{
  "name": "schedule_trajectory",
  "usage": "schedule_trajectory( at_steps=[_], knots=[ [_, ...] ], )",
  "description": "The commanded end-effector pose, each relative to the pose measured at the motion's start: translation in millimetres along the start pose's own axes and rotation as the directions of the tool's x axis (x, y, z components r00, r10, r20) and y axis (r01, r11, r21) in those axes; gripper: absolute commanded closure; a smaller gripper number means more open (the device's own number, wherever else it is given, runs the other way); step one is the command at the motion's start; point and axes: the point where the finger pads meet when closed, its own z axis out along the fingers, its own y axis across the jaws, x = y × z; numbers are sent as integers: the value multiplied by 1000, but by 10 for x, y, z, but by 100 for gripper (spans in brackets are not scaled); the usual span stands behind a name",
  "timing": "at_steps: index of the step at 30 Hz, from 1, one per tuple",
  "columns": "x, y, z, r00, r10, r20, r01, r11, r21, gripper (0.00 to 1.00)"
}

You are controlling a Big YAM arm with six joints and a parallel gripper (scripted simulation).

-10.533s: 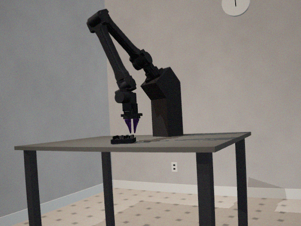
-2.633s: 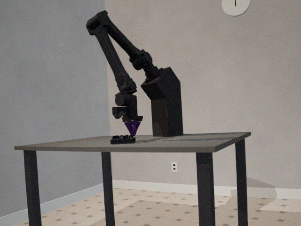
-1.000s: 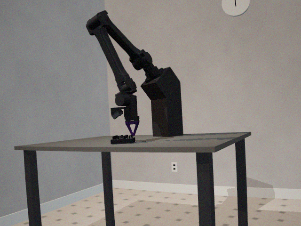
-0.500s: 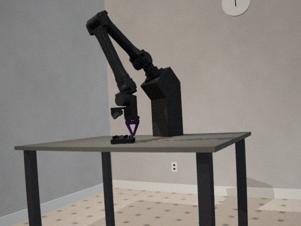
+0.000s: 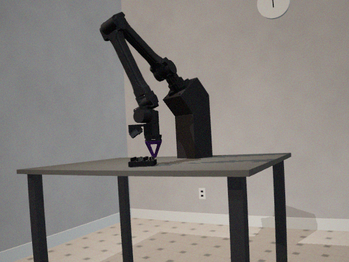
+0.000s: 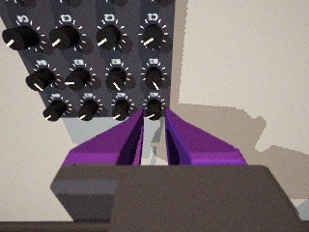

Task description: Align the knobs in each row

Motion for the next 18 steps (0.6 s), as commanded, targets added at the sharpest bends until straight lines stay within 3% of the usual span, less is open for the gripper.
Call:
schedule_trajectory(
  at_steps=[1,10,18],
  knots=[
    [-31,-39,31,1000,17,8,-17,1000,4,81],
    [-34,-34,19,1000,18,8,-18,1000,2,81],
    [37,2,-218,1000,2,-2,-2,1000,-4,81]
  ],
)
